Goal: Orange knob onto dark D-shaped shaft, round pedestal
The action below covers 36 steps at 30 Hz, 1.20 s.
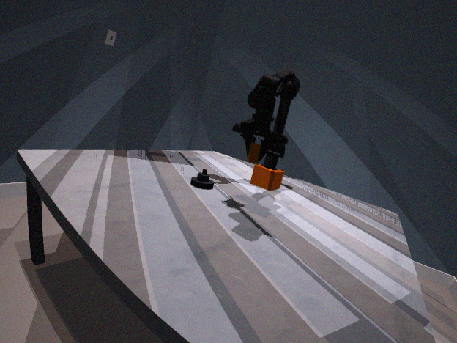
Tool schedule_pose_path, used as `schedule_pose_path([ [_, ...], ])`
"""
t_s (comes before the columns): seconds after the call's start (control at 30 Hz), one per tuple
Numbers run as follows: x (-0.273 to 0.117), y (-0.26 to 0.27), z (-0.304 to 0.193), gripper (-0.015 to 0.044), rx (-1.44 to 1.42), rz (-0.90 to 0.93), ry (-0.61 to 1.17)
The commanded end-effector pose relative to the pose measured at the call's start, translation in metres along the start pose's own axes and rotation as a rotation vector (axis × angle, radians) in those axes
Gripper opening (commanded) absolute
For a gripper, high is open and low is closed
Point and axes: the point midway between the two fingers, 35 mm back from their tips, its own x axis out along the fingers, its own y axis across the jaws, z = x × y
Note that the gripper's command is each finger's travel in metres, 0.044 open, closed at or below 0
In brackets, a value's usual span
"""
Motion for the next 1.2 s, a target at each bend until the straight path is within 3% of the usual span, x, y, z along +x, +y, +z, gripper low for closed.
schedule_pose_path([
  [0.0,-0.005,-0.001,0.000,0.0000,0.001,-0.001,-0.007],
  [1.17,0.025,-0.093,0.038,0.0000,0.007,-0.011,-0.009],
])
